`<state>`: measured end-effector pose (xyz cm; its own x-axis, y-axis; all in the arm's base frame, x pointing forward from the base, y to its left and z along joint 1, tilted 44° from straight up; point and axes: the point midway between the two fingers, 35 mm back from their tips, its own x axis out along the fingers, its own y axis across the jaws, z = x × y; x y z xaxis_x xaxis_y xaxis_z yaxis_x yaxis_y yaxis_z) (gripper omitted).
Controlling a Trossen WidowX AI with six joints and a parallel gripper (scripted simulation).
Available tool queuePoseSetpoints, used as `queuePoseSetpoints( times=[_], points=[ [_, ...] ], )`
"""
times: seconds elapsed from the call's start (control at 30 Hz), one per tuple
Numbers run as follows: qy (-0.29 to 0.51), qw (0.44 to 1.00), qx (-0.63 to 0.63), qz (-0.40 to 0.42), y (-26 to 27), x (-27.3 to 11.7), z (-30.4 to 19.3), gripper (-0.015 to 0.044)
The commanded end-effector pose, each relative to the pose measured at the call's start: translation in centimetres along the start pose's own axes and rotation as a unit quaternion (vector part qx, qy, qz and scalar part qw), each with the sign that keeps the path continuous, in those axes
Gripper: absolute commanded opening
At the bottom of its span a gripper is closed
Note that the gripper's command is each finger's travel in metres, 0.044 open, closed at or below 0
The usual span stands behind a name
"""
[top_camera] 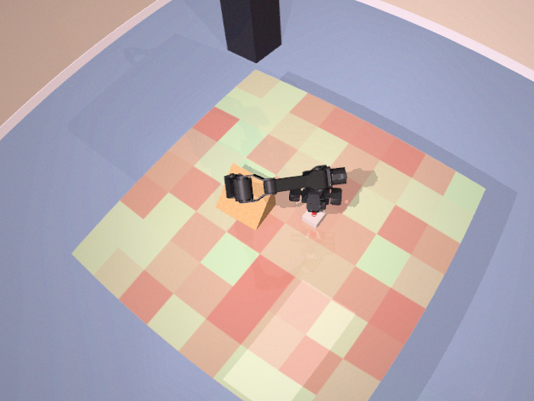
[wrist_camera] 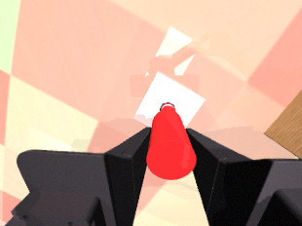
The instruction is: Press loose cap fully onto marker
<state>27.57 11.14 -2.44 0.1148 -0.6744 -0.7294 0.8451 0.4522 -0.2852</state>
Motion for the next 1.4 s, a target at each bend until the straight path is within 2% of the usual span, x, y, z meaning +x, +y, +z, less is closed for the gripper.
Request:
queuePoseSetpoints(
  times=[0.0,0.4,0.83,1.37],
  points=[
    [-0.003,1.000,-0.002,-0.002,-0.1,0.9,0.0,0.0000],
    [-0.003,1.000,-0.002,-0.003,-0.2,2.7,0.0,0.0000],
    [-0.003,1.000,-0.002,-0.003,-0.2,2.7,0.0,0.0000],
    [-0.001,1.000,0.000,-0.003,-0.2,2.7,0.0,0.0420]
  ],
)
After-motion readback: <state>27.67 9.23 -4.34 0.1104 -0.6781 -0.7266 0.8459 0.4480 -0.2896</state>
